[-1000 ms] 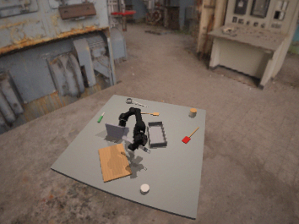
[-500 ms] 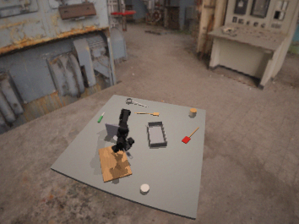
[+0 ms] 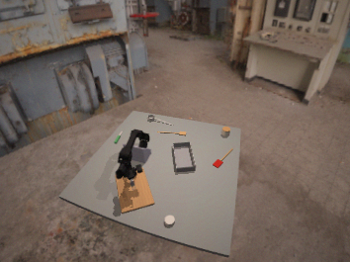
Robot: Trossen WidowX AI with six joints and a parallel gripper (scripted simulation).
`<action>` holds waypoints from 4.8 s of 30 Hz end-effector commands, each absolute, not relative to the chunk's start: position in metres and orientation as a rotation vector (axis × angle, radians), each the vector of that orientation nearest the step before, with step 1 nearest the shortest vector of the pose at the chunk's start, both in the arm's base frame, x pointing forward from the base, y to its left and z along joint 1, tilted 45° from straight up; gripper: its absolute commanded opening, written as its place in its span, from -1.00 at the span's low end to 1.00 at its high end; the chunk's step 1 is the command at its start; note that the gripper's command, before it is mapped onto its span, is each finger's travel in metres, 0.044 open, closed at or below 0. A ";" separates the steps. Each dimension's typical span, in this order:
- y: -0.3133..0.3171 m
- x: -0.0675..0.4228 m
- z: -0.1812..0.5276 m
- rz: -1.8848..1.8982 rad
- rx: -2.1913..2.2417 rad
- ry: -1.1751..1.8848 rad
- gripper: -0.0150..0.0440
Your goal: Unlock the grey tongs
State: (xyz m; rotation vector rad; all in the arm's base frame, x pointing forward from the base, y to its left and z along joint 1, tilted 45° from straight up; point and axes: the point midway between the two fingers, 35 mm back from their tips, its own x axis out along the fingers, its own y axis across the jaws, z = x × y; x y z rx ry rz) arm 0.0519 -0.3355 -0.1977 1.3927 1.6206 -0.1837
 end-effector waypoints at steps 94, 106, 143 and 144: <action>-0.376 0.023 -0.122 -0.847 0.898 0.616 -1.00; -0.376 0.023 -0.122 -0.847 0.898 0.616 -1.00; -0.386 0.031 -0.164 -0.752 1.061 0.841 -1.00; -0.386 0.031 -0.165 -0.747 1.068 0.852 -1.00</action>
